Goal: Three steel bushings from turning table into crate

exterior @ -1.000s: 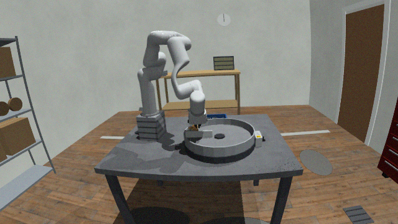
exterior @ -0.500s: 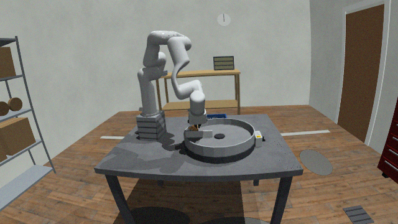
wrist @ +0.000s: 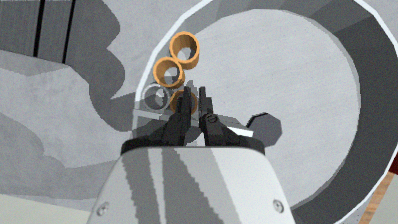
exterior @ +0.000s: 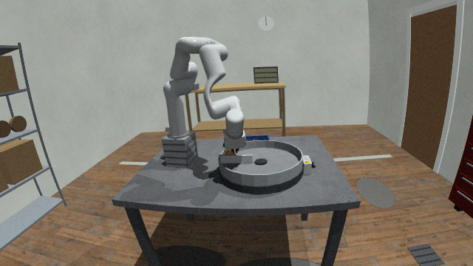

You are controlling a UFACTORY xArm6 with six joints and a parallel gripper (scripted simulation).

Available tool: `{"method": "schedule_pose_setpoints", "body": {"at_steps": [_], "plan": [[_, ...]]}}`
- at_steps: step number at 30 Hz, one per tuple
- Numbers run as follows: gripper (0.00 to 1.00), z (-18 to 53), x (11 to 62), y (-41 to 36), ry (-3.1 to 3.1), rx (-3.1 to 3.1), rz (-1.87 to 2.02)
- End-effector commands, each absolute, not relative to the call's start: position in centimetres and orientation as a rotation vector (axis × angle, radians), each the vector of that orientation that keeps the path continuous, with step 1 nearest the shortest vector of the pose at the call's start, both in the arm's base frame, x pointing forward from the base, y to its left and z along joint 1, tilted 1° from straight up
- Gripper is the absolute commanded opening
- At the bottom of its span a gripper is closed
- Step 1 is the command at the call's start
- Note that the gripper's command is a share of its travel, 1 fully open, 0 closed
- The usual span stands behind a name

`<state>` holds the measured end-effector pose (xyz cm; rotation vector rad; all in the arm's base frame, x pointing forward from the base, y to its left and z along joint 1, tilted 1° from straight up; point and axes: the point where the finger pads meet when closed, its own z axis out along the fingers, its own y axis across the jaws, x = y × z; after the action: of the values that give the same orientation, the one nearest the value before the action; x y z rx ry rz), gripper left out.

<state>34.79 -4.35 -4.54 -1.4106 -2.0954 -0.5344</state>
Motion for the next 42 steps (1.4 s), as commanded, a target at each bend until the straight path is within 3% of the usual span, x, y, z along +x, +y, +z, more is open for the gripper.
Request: {"method": "schedule_pose_setpoints", "body": {"at_steps": [1, 33, 34, 42], "plan": [[0.1, -4.6, 34.9, -4.4, -2.099, -1.412, -0.536], [0.1, -5.8, 35.0, -4.4, -2.099, -1.412, -0.536], [0.0, -5.8, 35.0, -4.4, -2.099, -1.412, -0.536], [0.0, -5.8, 35.0, -4.4, -2.099, -1.412, -0.536]]}}
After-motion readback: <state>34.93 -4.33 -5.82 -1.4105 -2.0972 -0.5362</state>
